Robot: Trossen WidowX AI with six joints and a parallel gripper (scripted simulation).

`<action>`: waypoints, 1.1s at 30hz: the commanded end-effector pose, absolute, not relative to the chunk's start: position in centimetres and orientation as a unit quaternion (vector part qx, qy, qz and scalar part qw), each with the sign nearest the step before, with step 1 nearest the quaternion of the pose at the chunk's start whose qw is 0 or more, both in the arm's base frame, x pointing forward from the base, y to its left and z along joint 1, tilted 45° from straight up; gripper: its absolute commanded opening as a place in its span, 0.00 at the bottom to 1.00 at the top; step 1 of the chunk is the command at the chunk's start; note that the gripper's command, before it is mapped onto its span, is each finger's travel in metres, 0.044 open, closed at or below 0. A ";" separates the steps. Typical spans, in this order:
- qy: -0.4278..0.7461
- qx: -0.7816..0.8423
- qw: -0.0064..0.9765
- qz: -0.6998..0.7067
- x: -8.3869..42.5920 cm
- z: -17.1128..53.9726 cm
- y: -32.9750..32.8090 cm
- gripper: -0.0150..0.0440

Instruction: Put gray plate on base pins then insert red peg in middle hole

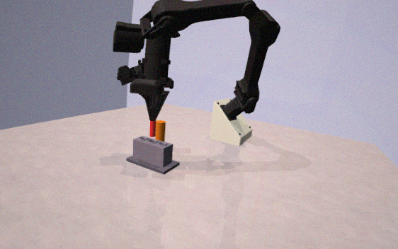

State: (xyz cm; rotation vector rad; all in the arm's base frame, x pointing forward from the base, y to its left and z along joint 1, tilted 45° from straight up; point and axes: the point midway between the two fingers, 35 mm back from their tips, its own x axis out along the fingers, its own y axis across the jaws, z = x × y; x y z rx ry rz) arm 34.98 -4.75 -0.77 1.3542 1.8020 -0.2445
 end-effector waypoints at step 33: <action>0.721 0.539 0.425 -0.097 34.8 -1.8 -3.6 0.25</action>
